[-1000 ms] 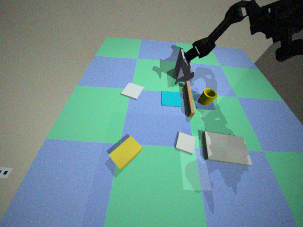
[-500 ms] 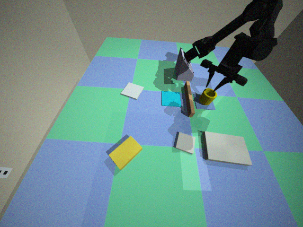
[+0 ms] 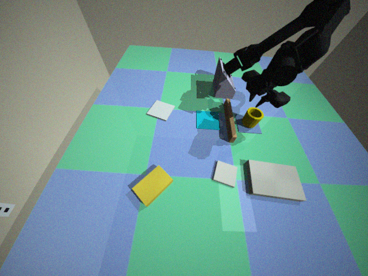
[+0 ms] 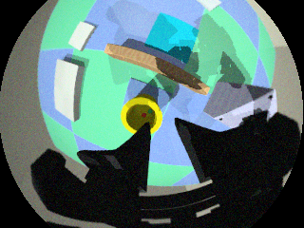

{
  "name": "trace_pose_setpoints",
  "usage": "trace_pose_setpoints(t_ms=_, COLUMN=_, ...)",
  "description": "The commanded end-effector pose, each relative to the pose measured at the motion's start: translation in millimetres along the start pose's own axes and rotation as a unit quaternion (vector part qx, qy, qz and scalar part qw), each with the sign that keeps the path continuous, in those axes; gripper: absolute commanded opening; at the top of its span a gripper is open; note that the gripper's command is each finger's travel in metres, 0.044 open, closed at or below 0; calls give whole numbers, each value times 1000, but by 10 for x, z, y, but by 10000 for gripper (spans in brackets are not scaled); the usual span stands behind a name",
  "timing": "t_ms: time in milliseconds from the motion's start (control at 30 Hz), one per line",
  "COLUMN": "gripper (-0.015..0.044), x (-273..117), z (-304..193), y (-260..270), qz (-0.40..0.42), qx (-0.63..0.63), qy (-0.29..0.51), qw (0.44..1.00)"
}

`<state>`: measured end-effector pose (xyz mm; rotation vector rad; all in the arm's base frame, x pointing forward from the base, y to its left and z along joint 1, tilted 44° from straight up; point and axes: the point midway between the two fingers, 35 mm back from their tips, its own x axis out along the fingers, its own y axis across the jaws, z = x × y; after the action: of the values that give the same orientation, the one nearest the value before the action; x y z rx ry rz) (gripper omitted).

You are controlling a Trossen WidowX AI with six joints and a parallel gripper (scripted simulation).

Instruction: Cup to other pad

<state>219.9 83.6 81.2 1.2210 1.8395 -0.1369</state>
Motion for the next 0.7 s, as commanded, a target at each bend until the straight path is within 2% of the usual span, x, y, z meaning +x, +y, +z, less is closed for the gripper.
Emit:
trace_pose_setpoints(t_ms=0, gripper=167, x=30, z=7, y=24, qz=3, qx=2, qy=1, qw=1000)
trace_pose_setpoints(t_ms=667, gripper=167, x=360, z=13, y=30, qz=3, qx=2, qy=0, qw=1000)
